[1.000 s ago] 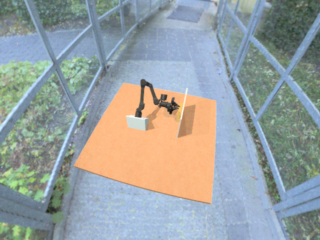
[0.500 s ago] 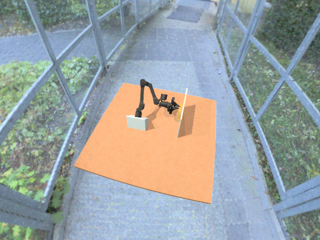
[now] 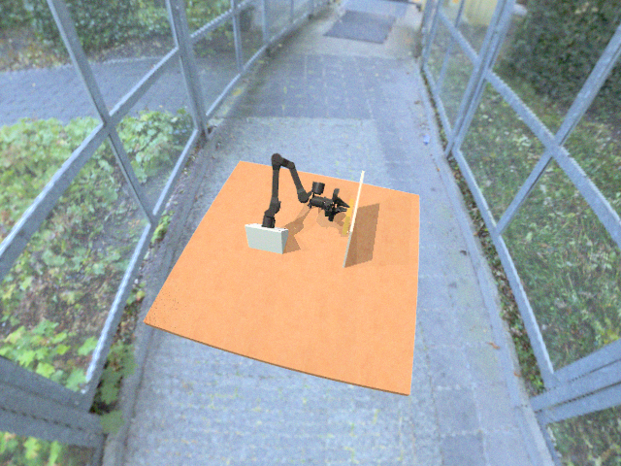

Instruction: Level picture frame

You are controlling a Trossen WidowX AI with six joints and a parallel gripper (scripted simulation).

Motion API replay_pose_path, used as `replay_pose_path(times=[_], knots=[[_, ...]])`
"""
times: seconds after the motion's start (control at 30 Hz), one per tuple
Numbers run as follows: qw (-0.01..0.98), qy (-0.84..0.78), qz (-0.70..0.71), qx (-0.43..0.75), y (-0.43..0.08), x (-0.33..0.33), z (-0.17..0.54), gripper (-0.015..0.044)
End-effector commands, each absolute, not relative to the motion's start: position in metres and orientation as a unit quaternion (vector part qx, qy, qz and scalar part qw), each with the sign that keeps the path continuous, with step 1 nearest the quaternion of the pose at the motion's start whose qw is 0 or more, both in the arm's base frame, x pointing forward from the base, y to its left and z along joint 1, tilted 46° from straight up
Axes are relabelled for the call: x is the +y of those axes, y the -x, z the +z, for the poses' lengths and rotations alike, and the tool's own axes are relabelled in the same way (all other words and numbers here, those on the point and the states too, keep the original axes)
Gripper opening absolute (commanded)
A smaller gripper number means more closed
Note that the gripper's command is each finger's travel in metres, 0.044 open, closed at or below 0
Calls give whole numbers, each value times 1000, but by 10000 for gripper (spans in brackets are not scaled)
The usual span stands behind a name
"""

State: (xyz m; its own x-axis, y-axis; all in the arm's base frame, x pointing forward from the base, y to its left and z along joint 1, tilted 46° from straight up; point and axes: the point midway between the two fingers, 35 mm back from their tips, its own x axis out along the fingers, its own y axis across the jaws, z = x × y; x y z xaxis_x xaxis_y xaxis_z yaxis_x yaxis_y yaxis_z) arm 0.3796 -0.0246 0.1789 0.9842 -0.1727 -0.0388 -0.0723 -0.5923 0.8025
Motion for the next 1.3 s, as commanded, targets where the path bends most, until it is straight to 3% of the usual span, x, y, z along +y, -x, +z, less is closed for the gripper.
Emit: replay_pose_path(times=[0.0, 1.27], knots=[[447, -890, -49, -81, -379, -29, 188, 0], [447, -890, -49, -81, -380, -28, 184, 0]])
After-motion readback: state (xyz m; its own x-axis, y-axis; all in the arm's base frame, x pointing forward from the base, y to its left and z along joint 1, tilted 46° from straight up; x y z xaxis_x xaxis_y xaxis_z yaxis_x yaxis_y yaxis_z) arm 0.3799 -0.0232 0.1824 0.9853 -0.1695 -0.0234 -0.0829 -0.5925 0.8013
